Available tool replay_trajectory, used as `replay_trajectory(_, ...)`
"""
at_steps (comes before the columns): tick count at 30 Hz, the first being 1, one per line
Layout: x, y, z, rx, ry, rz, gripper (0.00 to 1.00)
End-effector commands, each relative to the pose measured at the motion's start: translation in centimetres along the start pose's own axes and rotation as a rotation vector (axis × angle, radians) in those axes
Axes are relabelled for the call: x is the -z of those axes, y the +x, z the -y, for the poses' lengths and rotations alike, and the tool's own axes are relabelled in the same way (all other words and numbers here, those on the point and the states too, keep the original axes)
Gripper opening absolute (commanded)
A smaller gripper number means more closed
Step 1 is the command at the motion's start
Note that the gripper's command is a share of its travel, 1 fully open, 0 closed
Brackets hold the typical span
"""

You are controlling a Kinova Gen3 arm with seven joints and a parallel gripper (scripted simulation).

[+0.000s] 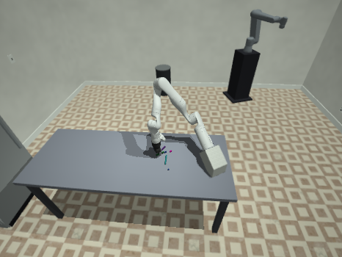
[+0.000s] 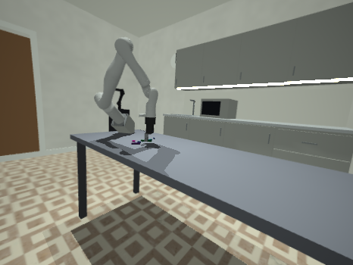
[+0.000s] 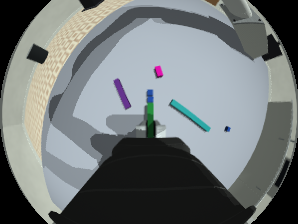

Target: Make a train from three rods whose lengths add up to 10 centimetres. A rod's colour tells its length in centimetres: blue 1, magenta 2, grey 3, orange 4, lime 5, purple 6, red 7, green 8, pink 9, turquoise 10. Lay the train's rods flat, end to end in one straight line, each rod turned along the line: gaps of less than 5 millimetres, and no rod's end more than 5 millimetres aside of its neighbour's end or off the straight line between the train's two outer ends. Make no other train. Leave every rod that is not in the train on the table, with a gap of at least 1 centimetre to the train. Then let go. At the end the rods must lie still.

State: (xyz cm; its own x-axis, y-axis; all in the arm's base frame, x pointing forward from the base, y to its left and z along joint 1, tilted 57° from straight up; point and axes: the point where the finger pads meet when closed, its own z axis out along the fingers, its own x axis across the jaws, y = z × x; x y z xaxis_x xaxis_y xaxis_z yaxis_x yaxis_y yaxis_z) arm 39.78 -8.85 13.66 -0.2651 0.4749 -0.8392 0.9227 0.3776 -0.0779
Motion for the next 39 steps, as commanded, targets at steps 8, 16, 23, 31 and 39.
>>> replay_trajectory(8, 0.0, 0.0, -0.1, 0.0, -0.001, 0.0, 0.24)
replay_trajectory(16, 0.0, 0.0, -0.1, 0.0, -0.001, 0.0, 0.24)
replay_trajectory(23, -0.1, 0.0, -0.1, 0.0, -0.001, 0.0, 0.24)
replay_trajectory(31, -0.8, 0.0, -0.1, 0.0, -0.001, 0.0, 0.24)
replay_trajectory(39, -1.2, 0.0, -0.1, 0.0, -0.001, 0.0, 0.24)
